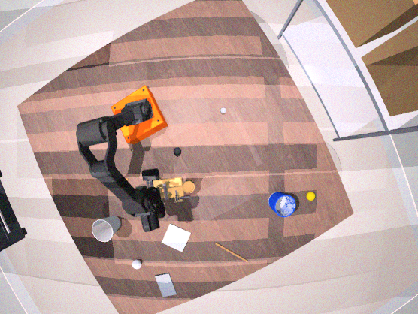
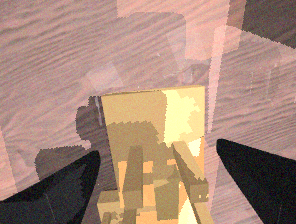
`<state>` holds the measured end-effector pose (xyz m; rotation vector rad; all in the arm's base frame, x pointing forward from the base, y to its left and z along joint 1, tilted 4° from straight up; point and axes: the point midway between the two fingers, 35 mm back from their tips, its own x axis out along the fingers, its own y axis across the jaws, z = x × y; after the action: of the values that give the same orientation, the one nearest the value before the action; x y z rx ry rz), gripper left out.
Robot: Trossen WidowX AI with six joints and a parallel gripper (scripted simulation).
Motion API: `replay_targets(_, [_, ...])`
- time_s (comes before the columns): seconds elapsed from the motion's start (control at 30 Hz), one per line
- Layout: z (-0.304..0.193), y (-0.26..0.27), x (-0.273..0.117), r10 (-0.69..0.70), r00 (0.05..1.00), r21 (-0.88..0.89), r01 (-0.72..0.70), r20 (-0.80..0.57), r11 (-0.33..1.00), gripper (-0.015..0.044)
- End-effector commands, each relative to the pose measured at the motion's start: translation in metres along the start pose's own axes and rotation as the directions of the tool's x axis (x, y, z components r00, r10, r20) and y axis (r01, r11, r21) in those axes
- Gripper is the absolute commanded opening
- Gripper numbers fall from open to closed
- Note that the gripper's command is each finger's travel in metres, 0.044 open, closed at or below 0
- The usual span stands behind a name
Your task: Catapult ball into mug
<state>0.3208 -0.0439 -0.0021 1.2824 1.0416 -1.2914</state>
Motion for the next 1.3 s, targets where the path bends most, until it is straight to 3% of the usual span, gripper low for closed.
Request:
replay_targets(0.0, [0.0,0.0,-0.001,0.001,1.0,0.0,-0.001,0.0,1.0,0.0387])
replay_targets(0.3, [0.0,0.0,-0.001,0.001,1.0,0.0,-0.001,0.0,1.0,0.0151])
replay_targets(0.5, [0.0,0.0,-0.001,0.001,1.0,0.0,-0.001,0.0,1.0,0.0111])
replay_targets(0.63, [0.0,0.001,-0.039,0.0,1.0,0.001,0.0,0.0,1.0,0.0006])
replay_targets(0.83, [-0.007,0.001,-0.05,-0.001,1.0,-0.02,0.001,-0.002,1.0,0.0])
replay_targets(1.27, [-0.144,-0.019,-0.051,-0.005,1.0,-0.436,-0.004,-0.02,0.9,0.0])
